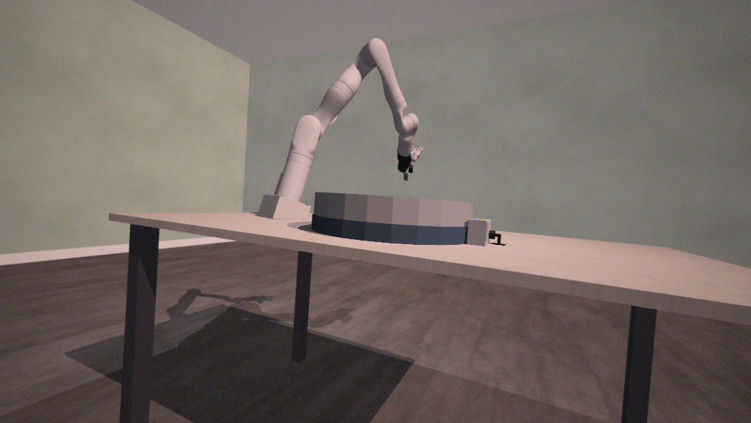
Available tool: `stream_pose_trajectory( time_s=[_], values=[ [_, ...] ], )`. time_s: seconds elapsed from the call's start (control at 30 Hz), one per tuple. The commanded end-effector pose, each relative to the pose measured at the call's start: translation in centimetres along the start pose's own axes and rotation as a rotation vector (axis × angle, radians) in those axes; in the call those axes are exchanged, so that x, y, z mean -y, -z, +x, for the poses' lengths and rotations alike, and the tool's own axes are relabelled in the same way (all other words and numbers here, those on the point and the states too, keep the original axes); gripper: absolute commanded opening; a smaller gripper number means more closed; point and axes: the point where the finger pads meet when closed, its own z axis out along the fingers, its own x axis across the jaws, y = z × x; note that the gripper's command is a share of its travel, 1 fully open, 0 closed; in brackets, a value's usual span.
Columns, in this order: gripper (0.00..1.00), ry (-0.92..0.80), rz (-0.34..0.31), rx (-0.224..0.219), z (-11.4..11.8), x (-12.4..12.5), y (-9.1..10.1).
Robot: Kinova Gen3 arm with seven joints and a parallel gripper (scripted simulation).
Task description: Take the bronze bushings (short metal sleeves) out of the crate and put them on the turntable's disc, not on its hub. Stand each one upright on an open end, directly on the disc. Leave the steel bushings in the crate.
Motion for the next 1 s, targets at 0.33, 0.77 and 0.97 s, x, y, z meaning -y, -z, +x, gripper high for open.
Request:
stream_pose_trajectory(
  time_s=[0.33,0.77,0.97],
  values=[
    [1.00,-0.131,0.196,-0.082,6.5,11.8,9.7],
    [1.00,-0.295,0.369,-0.173,14.6,19.0,20.9],
    [1.00,-0.376,0.441,-0.211,18.3,20.8,26.0]
  ],
)
